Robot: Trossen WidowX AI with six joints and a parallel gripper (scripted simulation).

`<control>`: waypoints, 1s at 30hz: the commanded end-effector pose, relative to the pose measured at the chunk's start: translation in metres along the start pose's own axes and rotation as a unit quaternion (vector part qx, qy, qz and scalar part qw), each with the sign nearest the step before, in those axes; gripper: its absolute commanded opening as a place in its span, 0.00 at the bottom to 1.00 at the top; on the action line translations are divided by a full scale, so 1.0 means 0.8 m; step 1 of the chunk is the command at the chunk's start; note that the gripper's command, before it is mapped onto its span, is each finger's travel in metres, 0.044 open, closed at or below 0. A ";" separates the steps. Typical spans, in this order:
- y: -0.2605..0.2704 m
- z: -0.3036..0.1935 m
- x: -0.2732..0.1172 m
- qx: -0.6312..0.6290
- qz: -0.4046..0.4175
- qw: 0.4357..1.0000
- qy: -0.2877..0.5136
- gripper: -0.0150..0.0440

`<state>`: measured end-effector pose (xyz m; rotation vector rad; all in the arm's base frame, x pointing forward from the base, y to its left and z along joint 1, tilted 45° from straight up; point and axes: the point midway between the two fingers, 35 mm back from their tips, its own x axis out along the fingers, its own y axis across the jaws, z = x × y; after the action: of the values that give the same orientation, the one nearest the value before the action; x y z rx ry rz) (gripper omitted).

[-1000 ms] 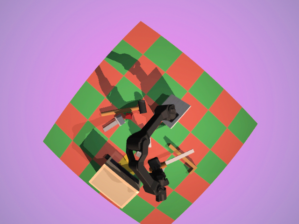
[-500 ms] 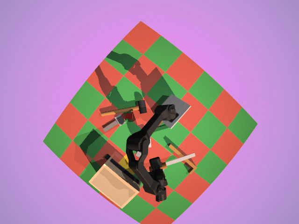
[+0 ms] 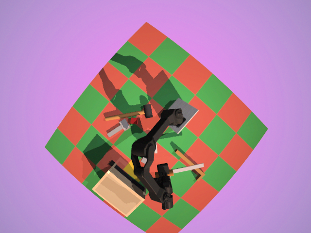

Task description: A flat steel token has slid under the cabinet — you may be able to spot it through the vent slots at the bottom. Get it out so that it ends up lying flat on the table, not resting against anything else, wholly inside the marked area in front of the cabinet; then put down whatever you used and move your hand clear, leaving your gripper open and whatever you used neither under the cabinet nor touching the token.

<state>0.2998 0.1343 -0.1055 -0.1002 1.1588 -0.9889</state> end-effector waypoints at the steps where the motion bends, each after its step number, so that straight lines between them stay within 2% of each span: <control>1: 0.000 0.000 -0.003 0.019 0.002 1.000 0.002 0.25; 30: 0.000 0.000 -0.003 0.133 0.002 0.991 0.002 0.25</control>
<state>0.2998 0.1339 -0.1054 0.0874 1.0350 -1.1189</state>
